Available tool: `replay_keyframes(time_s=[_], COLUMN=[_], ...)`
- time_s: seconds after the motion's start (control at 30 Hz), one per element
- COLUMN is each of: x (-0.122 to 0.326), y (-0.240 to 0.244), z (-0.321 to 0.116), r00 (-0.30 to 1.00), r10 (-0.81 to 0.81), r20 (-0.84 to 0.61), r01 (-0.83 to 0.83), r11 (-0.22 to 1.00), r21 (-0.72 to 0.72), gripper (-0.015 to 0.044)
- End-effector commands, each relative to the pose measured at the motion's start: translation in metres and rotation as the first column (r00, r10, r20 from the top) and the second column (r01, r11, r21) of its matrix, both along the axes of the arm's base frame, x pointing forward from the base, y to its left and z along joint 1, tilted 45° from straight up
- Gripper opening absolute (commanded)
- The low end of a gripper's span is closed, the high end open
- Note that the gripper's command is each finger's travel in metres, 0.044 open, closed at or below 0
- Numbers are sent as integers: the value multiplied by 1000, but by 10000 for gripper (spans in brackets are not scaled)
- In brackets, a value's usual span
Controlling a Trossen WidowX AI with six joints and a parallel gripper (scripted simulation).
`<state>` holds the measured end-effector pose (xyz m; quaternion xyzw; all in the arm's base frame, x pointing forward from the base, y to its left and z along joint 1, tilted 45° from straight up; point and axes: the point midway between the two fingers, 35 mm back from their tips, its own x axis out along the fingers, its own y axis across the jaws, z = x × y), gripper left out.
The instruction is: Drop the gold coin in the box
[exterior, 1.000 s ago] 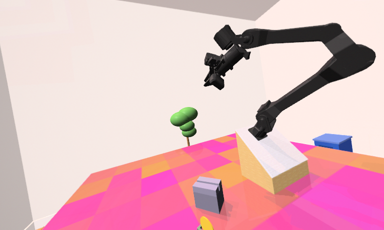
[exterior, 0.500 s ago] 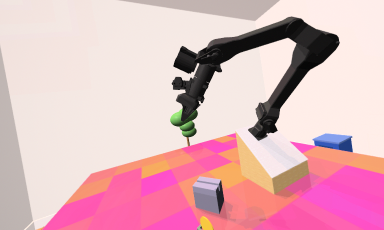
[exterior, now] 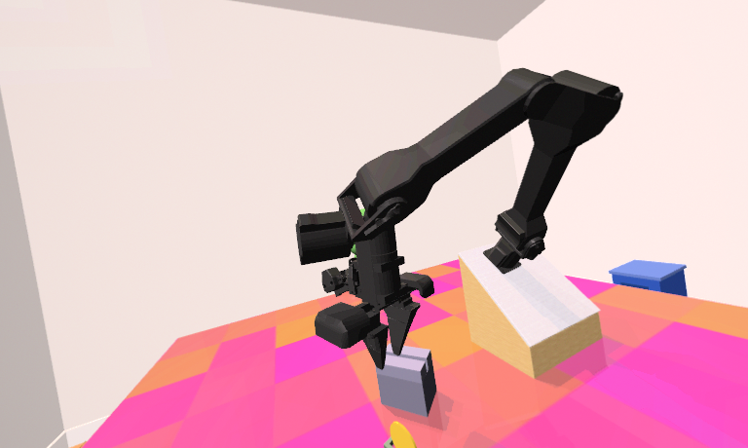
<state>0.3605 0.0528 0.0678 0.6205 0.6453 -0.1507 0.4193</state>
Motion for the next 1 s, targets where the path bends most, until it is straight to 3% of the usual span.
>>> replay_keyframes(time_s=[0.0,0.97], x=[1,13], y=[17,66], z=[-2,-45], r00=[997,997], r10=[-24,-24], r20=[-78,-78], r01=[28,28], r11=[999,999], r21=[41,44], gripper=[161,161])
